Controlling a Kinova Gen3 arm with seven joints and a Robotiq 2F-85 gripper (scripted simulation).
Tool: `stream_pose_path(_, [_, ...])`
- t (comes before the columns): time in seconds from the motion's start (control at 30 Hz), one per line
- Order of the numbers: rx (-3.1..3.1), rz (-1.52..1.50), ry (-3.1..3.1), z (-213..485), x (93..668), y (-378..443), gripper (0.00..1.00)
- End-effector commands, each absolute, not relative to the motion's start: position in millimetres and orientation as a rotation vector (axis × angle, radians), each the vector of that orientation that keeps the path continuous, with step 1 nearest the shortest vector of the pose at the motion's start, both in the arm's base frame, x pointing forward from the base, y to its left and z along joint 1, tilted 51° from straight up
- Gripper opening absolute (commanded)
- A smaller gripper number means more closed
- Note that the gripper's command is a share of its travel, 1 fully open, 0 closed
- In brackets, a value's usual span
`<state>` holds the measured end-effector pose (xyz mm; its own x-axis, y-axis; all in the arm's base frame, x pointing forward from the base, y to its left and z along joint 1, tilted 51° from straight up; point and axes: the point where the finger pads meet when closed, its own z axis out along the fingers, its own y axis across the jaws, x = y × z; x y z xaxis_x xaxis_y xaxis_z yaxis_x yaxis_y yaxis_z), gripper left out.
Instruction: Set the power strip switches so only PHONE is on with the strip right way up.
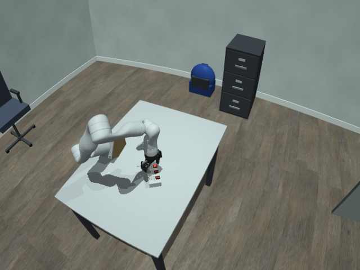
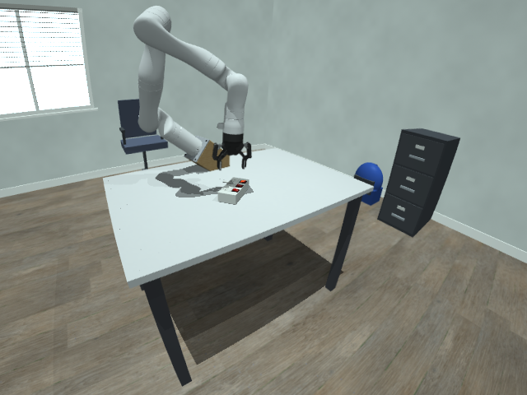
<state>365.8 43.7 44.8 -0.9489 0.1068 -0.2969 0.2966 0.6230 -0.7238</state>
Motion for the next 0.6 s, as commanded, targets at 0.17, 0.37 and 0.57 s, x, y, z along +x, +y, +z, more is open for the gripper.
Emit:
stream_pose_path(0.17, [0.654,-1.11,2.466,42.3,377.8,43.6,1.0])
stream_pose_path(0.37, [0.772,-1.064,2.398,43.1,382.8,41.7,1.0])
stream_pose_path(0.57, [0.888,-1.012,2.324,44.3,389.1,39.9,1.0])
